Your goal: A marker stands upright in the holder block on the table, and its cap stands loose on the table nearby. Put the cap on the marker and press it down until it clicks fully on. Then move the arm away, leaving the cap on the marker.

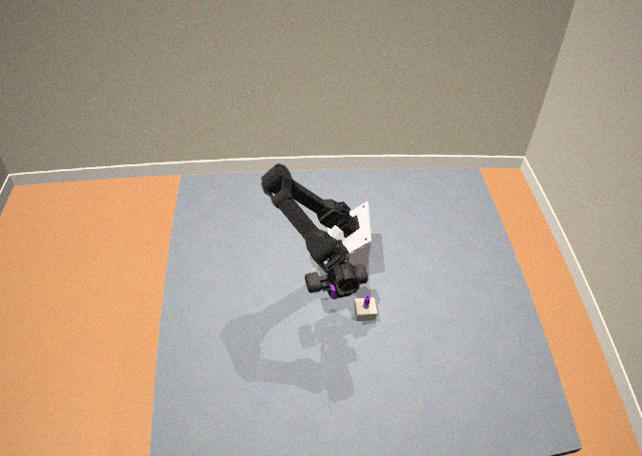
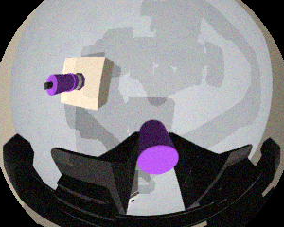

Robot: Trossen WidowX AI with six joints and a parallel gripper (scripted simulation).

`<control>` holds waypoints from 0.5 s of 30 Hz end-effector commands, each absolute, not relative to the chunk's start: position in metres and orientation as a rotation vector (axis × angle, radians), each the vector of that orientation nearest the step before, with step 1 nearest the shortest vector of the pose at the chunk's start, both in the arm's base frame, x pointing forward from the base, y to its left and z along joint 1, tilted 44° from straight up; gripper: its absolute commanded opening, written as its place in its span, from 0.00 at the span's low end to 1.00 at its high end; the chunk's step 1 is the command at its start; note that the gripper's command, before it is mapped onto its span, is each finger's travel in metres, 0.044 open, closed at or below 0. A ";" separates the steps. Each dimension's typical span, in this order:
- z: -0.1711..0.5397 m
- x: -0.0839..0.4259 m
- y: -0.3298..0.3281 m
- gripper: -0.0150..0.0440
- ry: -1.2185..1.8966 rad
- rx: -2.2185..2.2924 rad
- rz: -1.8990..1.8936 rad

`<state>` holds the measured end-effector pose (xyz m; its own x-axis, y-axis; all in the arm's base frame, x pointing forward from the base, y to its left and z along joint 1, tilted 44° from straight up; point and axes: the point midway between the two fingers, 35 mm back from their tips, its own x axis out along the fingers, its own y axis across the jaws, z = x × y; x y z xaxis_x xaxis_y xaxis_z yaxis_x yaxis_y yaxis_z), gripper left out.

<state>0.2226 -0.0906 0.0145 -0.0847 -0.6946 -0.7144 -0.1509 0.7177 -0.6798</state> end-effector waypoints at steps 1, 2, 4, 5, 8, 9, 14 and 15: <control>0.022 0.226 -0.085 0.25 1.607 -0.685 -0.523; 0.022 0.226 -0.085 0.25 1.607 -0.685 -0.523; 0.022 0.227 -0.083 0.25 1.607 -0.684 -0.522; 0.021 0.229 -0.081 0.25 1.607 -0.683 -0.521; 0.019 0.234 -0.072 0.25 1.606 -0.681 -0.516; 0.018 0.236 -0.069 0.25 1.606 -0.680 -0.515; 0.014 0.245 -0.054 0.25 1.605 -0.676 -0.510; 0.013 0.246 -0.051 0.25 1.605 -0.676 -0.509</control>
<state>0.2410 -0.0601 0.0163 -0.0698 -0.6854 -0.7248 -0.1343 0.7264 -0.6740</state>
